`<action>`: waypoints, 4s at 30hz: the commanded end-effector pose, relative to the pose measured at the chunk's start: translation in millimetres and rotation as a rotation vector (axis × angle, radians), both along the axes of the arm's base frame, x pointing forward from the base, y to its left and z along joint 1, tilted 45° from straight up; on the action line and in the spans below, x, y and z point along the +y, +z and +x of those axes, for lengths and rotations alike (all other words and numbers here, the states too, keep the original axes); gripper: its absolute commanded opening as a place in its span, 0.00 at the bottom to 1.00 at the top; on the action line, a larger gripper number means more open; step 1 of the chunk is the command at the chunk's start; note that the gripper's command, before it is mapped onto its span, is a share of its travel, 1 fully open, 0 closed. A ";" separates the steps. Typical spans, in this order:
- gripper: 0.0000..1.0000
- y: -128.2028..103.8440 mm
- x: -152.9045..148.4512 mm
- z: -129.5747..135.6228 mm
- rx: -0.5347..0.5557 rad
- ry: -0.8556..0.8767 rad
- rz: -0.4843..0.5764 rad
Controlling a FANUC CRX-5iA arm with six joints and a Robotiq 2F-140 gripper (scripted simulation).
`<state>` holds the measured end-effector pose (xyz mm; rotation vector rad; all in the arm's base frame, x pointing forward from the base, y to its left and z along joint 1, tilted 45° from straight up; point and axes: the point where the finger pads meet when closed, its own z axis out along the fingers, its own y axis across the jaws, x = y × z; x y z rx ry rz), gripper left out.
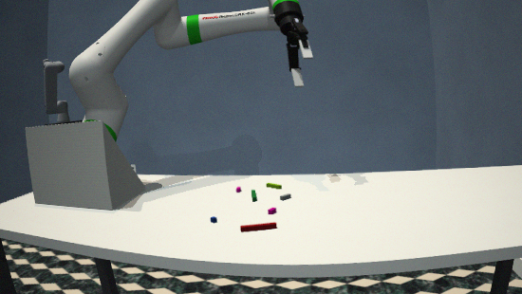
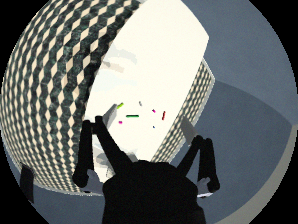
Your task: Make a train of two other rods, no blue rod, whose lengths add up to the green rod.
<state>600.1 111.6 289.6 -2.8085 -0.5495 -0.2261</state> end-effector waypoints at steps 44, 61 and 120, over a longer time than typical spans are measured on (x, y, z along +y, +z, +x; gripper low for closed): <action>1.00 -255.1 -86.9 -34.6 0.244 0.003 0.186; 1.00 -393.4 -124.9 -112.7 0.336 -0.078 0.373; 1.00 -449.2 -131.7 -161.1 0.359 -0.142 0.469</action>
